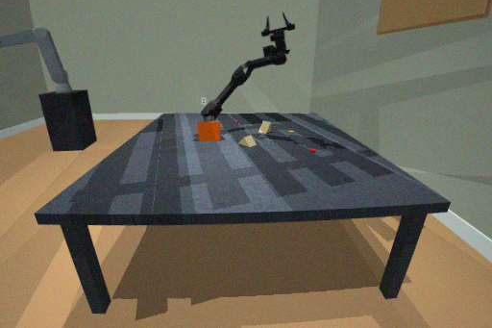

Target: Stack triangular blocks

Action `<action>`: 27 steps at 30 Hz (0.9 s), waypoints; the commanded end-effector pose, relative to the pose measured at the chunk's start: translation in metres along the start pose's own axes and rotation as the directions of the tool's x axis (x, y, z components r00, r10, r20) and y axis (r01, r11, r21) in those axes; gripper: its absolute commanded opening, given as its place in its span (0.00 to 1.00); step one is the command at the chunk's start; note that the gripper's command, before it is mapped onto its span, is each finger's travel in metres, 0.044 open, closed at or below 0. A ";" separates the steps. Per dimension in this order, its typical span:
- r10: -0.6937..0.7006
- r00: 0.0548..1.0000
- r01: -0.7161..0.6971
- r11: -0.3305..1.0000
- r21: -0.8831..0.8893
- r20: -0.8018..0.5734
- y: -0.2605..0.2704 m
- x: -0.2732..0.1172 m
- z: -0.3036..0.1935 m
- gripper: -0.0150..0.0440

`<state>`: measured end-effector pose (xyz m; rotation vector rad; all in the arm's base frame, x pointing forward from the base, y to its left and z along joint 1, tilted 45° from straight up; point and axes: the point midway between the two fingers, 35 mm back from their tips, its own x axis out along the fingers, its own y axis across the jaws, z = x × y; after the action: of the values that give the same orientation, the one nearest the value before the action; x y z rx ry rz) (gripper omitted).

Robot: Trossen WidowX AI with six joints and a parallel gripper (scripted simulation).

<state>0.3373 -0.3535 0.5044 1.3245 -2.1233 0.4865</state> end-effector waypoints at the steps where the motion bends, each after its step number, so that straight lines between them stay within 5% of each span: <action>1: -0.005 1.000 0.005 1.000 -0.020 -0.003 -0.001 0.000 0.000 0.98; 6: -0.158 0.986 0.105 0.849 -0.517 -0.058 -0.022 0.004 0.001 1.00; 13: -0.432 0.900 0.029 0.204 -0.978 -0.063 -0.054 -0.005 0.022 1.00; 20: -0.684 0.728 -0.346 -0.409 -0.844 0.033 -0.072 -0.037 0.064 1.00; 27: -0.816 0.558 -0.672 -0.549 -0.496 0.147 -0.071 -0.072 0.104 1.00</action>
<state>0.3913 -0.3953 0.4537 0.3215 -0.8985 -0.9407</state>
